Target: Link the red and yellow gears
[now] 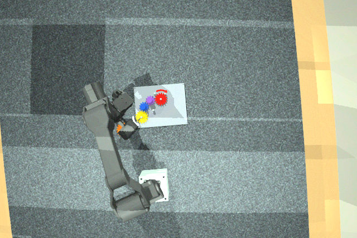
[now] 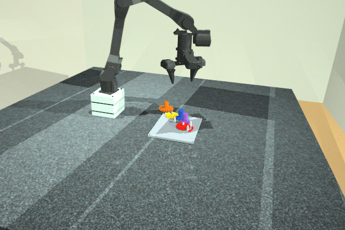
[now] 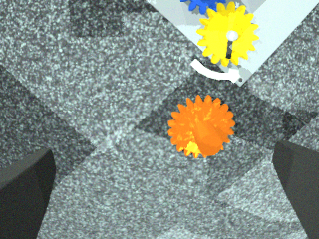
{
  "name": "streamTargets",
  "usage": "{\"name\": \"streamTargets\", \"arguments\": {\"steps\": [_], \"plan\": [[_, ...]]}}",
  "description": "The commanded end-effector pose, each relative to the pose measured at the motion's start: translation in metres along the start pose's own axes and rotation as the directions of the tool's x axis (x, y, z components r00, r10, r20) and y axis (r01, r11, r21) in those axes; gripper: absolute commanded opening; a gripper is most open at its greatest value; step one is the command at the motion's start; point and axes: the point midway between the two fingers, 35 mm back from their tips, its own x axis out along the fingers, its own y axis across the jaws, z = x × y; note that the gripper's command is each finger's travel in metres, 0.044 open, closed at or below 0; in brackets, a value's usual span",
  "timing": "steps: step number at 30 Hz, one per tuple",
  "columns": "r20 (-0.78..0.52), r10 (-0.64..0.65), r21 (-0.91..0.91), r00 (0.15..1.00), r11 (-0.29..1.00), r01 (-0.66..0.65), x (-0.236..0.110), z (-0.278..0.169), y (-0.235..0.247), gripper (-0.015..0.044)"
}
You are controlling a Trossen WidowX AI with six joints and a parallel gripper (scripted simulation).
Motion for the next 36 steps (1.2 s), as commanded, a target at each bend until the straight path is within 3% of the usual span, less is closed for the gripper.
{"name": "streamTargets", "arguments": {"steps": [1,11,36], "plan": [[-0.005,0.012,-0.029,1.0,1.0,-0.012,-0.013,-0.055,0.019,0.044],[-0.013,0.001,0.005,1.0,1.0,-0.001,-0.03,-0.173,0.024,0.044],[-0.013,0.0,0.006,1.0,1.0,0.0,-0.03,-0.175,0.024,0.044]]}}
